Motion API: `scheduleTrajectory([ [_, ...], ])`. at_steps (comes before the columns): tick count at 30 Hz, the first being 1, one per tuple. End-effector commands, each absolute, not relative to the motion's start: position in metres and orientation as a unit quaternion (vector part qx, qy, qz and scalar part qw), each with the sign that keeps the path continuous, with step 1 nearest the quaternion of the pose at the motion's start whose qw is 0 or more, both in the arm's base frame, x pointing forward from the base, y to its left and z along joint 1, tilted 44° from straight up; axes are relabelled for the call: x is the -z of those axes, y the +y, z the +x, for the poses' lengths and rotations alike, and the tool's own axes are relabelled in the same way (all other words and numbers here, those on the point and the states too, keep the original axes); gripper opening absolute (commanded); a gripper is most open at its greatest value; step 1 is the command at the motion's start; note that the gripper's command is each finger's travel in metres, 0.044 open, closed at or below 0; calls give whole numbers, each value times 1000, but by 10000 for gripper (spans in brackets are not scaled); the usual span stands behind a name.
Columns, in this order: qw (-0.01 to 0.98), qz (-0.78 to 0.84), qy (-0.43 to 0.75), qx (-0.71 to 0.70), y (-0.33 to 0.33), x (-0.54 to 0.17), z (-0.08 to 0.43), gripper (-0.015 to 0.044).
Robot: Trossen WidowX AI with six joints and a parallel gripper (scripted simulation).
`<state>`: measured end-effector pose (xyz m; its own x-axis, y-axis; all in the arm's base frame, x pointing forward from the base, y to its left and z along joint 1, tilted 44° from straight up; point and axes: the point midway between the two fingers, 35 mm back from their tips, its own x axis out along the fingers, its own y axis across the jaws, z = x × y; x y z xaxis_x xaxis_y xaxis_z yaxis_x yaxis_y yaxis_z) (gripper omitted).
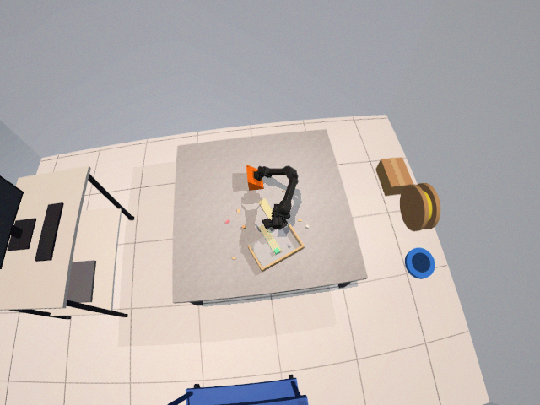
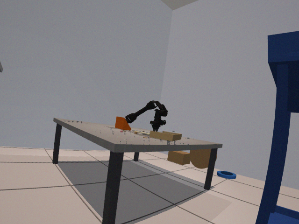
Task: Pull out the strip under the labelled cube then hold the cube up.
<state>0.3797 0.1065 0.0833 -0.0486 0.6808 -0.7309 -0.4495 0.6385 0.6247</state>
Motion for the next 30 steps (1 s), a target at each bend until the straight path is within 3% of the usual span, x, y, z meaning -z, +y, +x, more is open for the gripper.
scheduleTrajectory([
  [1,681,103,595,-414,112,-77,379,250],
  [13,681,104,595,-414,122,-68,377,250],
  [17,682,98,594,-415,120,-70,378,145],
  [24,682,98,594,-415,120,-70,378,98],
  [28,682,98,595,-415,117,-71,375,0],
  [30,682,98,595,-414,109,-74,368,0],
])
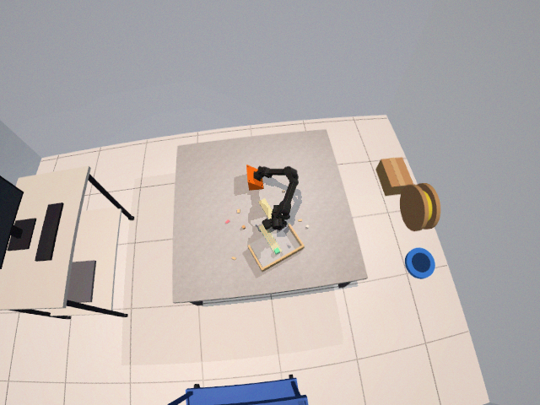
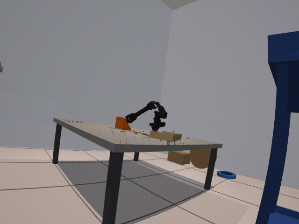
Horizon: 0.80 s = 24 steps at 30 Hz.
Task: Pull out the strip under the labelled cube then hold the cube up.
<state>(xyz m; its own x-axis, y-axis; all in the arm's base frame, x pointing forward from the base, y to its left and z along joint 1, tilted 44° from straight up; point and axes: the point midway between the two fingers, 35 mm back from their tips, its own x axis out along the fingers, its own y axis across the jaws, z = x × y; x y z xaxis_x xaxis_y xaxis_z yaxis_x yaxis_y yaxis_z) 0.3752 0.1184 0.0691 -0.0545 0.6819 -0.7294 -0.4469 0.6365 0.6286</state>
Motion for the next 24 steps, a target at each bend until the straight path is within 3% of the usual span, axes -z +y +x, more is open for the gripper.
scheduleTrajectory([
  [1,682,99,596,-414,105,-75,363,0],
  [24,680,103,598,-413,64,-80,293,0],
])
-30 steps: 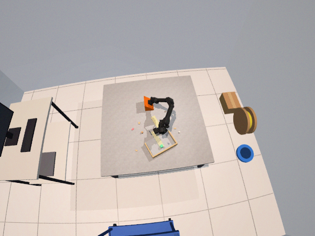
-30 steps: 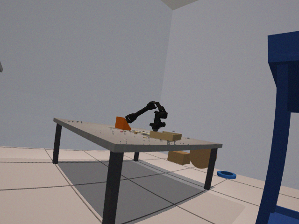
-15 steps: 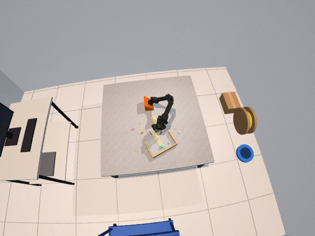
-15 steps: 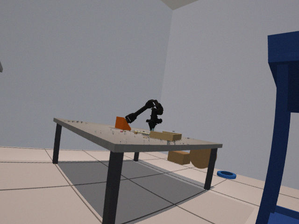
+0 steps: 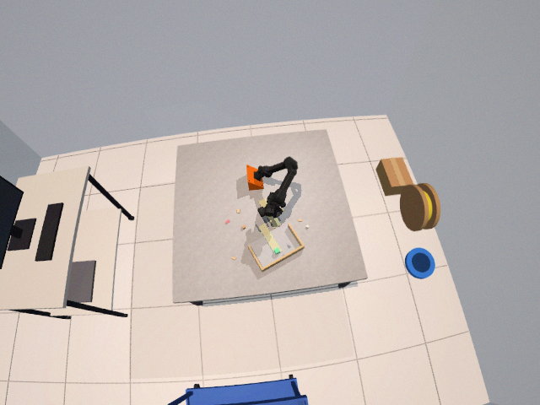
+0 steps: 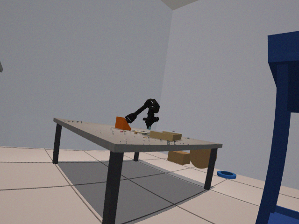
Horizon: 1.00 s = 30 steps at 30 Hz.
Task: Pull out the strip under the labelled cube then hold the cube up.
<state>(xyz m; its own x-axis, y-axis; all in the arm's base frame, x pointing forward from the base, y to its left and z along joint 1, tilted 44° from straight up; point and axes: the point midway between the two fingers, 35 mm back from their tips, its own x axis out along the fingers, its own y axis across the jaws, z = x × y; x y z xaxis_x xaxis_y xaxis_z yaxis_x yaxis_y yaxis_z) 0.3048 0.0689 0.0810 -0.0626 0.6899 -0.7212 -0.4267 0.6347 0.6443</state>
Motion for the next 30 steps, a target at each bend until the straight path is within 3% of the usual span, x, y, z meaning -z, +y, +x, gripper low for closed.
scheduleTrajectory([
  [1,679,104,598,-412,63,-80,290,0],
  [30,679,103,598,-412,38,-105,290,0],
])
